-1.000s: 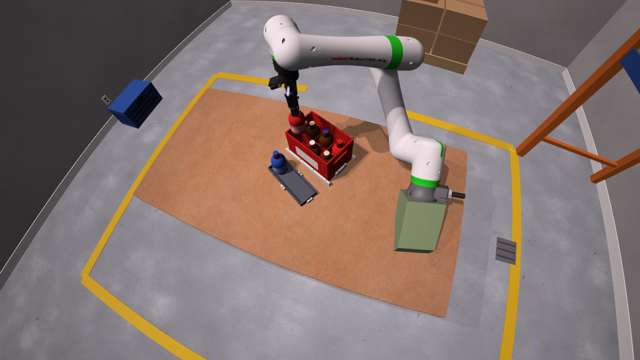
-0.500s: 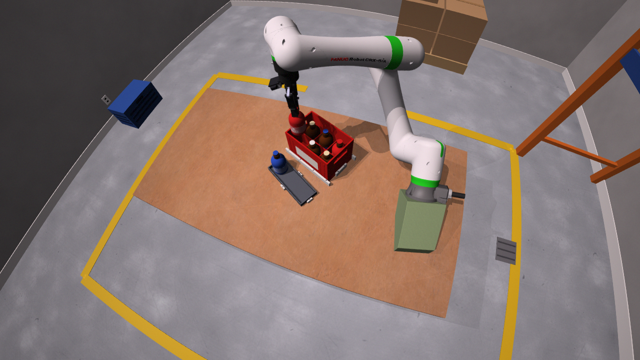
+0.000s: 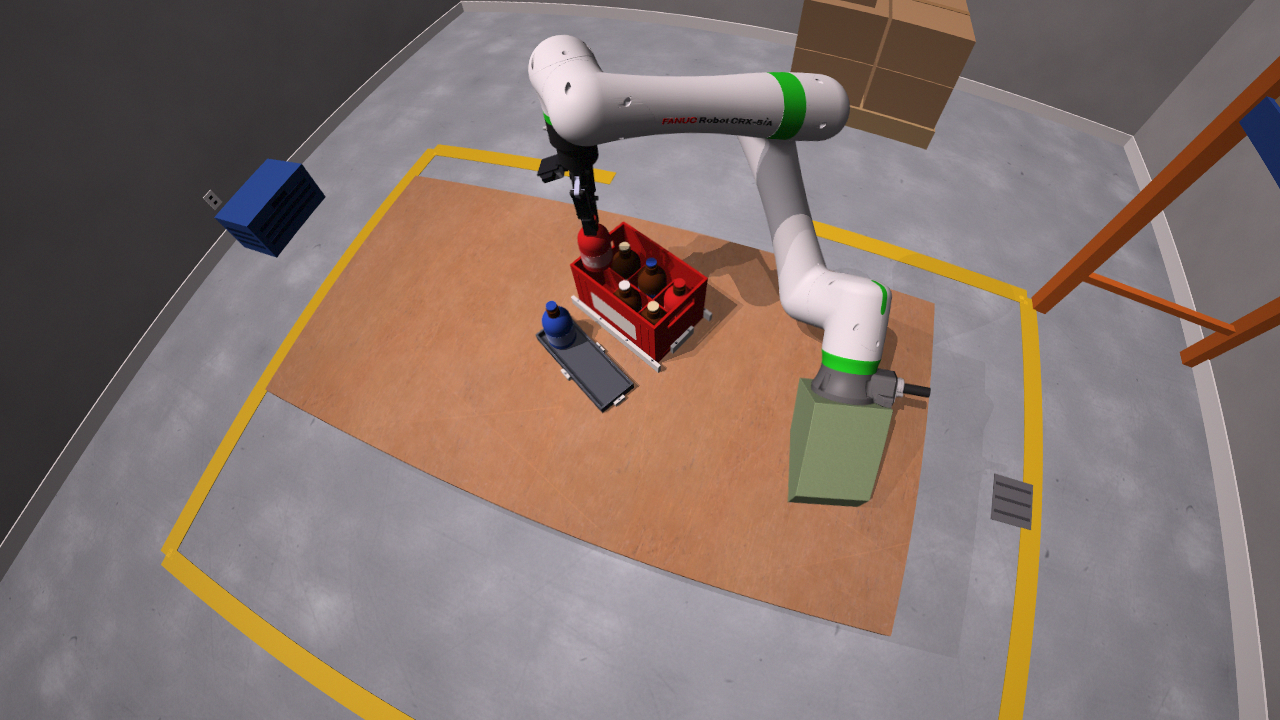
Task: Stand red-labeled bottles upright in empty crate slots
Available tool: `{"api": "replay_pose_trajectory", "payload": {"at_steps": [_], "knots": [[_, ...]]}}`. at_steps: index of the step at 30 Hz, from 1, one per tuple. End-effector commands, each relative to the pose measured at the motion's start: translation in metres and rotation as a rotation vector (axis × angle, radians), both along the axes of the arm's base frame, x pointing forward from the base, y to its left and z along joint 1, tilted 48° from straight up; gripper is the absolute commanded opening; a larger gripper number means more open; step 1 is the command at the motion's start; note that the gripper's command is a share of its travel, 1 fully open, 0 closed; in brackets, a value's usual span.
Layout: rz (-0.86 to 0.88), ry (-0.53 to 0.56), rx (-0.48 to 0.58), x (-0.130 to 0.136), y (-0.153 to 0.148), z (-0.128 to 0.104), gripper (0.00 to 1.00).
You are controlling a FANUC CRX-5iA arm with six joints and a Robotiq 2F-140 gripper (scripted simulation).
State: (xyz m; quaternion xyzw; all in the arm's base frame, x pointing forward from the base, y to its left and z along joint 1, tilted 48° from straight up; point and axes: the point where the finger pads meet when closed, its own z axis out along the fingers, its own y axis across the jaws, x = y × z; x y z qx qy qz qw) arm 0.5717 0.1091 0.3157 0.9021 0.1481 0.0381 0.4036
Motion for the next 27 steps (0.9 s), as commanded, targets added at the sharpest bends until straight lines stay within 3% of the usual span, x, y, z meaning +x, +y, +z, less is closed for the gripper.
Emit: {"api": "replay_pose_trajectory", "payload": {"at_steps": [1,27], "knots": [[0.001,-0.001,0.0,0.0,0.0,0.0,0.1],[0.001,-0.001,0.0,0.004,-0.012,-0.011,0.1]]}}
